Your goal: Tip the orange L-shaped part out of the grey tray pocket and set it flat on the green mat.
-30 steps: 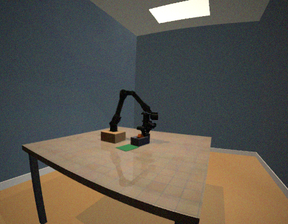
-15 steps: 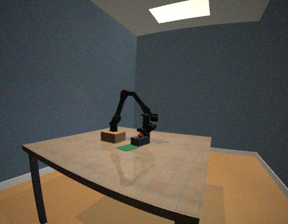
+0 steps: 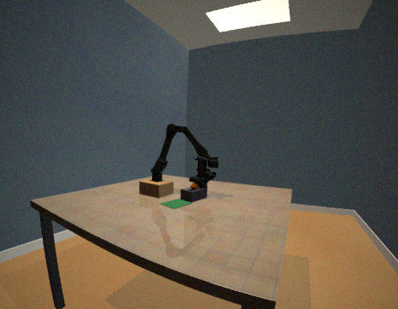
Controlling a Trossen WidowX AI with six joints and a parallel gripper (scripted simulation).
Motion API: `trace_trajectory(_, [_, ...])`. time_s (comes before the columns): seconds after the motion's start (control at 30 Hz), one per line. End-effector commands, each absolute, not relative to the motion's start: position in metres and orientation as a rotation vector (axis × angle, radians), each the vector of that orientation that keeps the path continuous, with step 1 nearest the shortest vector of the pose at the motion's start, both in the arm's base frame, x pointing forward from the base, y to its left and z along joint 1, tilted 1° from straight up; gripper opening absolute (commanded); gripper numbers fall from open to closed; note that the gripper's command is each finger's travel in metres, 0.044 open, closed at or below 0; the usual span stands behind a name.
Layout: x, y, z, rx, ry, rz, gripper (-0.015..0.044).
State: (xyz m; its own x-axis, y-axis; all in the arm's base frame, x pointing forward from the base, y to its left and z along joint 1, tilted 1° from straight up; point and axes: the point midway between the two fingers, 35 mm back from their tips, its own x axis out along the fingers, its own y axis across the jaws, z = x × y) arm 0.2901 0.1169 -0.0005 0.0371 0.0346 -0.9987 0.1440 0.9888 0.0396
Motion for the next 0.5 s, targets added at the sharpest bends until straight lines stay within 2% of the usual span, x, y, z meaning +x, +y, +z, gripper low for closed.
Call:
trace_trajectory(0.0, [0.290, 0.117, -0.001, 0.143, 1.534, -0.085, 0.0180])
trace_trajectory(0.33, [0.290, 0.127, 0.012, 0.138, 1.536, -0.088, 0.0180])
trace_trajectory(0.47, [0.292, 0.124, 0.040, 0.138, 1.536, -0.088, 0.0180])
